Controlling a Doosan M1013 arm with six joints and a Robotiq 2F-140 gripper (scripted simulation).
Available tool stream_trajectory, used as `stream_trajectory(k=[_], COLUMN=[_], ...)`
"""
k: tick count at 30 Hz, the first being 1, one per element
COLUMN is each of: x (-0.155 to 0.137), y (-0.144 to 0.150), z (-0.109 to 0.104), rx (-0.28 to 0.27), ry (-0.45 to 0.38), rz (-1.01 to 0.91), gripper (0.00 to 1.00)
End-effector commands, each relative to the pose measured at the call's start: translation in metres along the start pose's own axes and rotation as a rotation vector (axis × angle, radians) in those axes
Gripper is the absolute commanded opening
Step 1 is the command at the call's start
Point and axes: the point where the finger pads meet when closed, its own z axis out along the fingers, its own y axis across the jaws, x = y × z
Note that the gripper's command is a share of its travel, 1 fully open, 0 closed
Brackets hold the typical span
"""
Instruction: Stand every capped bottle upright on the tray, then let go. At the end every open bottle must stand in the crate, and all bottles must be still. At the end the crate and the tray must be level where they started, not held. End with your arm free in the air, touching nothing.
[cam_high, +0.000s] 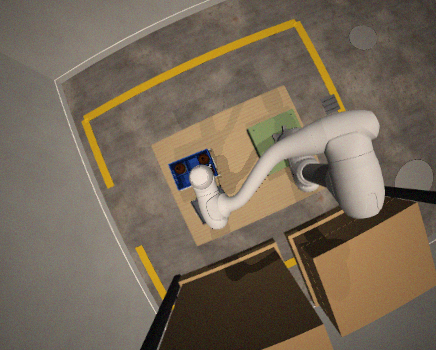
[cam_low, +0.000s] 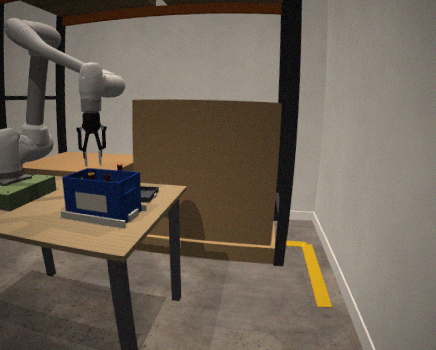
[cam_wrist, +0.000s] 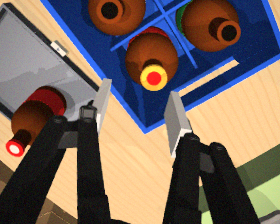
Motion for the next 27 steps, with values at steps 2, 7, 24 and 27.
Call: stream_trajectory(k=[2,7,24,27], x=[0.003,0.007,0.011,0.012], y=[0.007,0.014,0.019,0.021], z=[0.002,0.004,0.004,0.004], rx=[-0.001,-0.002,-0.002,-0.002], ry=[-0.001,-0.001,-0.001,-0.001], rz=[0.000,-0.001,-0.001,-0.001], gripper=[0.38,0.38,0.38,0.38])
